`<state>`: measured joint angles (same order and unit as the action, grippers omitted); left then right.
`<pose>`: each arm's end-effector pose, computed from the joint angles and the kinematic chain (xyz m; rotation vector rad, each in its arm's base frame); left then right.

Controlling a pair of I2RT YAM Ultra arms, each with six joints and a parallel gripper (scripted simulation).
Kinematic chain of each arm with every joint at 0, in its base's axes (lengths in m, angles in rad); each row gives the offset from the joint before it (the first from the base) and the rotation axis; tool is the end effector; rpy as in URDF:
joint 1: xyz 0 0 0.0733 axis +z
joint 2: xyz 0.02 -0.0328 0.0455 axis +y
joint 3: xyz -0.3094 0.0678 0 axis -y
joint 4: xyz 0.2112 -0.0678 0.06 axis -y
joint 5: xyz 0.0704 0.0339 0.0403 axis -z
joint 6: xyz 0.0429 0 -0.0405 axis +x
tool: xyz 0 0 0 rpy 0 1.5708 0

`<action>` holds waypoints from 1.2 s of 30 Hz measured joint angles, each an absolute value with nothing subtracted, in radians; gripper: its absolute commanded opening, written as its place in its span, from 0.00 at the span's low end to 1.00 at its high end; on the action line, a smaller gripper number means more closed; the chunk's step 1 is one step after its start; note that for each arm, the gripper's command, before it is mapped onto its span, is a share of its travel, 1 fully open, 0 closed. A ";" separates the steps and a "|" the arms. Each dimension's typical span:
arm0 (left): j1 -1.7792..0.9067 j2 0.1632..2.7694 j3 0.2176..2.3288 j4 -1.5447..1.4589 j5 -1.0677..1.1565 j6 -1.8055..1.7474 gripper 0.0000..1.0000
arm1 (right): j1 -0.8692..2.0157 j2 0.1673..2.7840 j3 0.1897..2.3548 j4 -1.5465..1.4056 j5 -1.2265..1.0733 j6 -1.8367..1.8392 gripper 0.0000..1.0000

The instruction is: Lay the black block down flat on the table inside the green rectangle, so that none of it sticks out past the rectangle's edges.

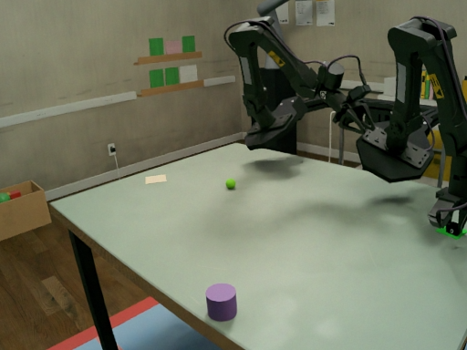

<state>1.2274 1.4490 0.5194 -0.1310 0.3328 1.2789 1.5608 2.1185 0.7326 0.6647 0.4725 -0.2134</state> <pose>0.0831 0.1942 0.1956 0.1825 2.6216 0.5127 0.0220 0.3601 0.1145 -1.5500 1.5711 0.2064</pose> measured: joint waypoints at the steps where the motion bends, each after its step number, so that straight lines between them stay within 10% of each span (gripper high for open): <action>1: 1.227 1.449 0.519 -0.131 0.333 1.279 0.27 | 1.561 2.119 0.733 0.665 0.472 -0.213 0.46; 5: 1.227 1.449 0.519 -0.131 0.333 1.279 0.54 | 1.561 2.119 0.733 0.665 0.472 -0.213 0.46; 19: 1.230 1.325 0.488 -0.171 0.333 1.280 0.56 | 1.561 2.119 0.733 0.665 0.472 -0.213 0.46; 23: 1.238 1.307 0.488 -0.202 0.334 1.286 1.00 | 1.561 2.119 0.733 0.665 0.472 -0.213 0.46; 36: 1.320 1.176 0.576 -0.429 0.363 1.353 1.00 | 1.561 2.119 0.733 0.665 0.472 -0.213 0.46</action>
